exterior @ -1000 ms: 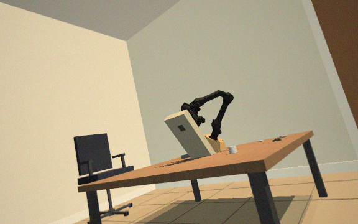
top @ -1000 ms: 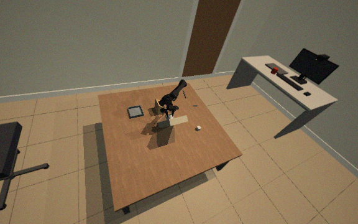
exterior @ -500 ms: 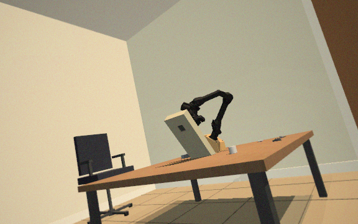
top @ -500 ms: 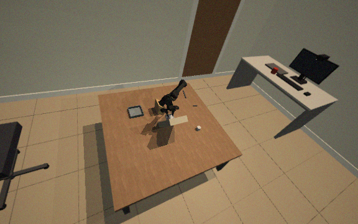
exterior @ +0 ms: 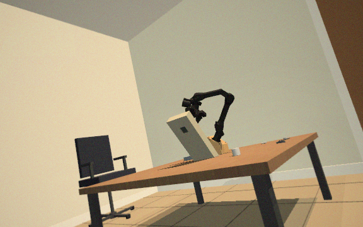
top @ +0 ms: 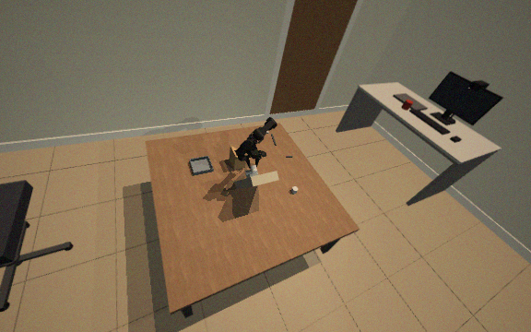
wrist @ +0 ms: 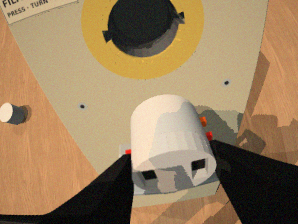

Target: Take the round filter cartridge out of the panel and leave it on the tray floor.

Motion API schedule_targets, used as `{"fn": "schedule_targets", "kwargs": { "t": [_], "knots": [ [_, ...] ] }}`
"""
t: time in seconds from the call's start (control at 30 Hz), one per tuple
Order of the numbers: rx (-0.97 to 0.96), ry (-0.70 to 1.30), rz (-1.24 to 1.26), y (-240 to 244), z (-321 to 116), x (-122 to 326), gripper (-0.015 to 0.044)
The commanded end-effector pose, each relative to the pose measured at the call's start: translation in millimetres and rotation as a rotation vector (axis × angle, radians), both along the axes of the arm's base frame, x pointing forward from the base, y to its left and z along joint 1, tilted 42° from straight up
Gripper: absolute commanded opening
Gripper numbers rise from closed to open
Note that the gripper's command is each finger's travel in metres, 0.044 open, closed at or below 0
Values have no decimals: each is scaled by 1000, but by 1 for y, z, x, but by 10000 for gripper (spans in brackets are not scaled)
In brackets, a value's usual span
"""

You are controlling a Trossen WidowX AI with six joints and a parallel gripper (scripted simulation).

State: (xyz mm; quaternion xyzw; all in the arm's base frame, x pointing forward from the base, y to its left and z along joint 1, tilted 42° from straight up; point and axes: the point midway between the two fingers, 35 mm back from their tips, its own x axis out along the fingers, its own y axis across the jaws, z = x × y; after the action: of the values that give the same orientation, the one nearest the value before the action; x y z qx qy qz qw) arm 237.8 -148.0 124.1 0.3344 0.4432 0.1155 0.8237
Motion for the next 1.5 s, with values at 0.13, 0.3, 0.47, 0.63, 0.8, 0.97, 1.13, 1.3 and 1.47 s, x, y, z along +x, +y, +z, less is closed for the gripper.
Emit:
{"fn": "schedule_targets", "kwargs": {
  "t": [0.13,0.3,0.47,0.63,0.8,0.97,1.13,1.3,1.47],
  "knots": [
    [-2,-5,-3,-21,27,-21,0],
    [1,-7,-2,-29,34,-28,0],
    [-2,-7,-2,-47,16,-28,0],
    [-3,-7,-2,-65,-3,-29,0],
    [-5,-8,-2,-82,-24,-31,0],
    [11,44,-39,-82,-29,-37,0],
    [35,203,-185,-103,-57,-61,0],
    [57,355,-348,-123,-84,-88,0],
    [77,500,-527,-141,-109,-117,0]
  ]
}}
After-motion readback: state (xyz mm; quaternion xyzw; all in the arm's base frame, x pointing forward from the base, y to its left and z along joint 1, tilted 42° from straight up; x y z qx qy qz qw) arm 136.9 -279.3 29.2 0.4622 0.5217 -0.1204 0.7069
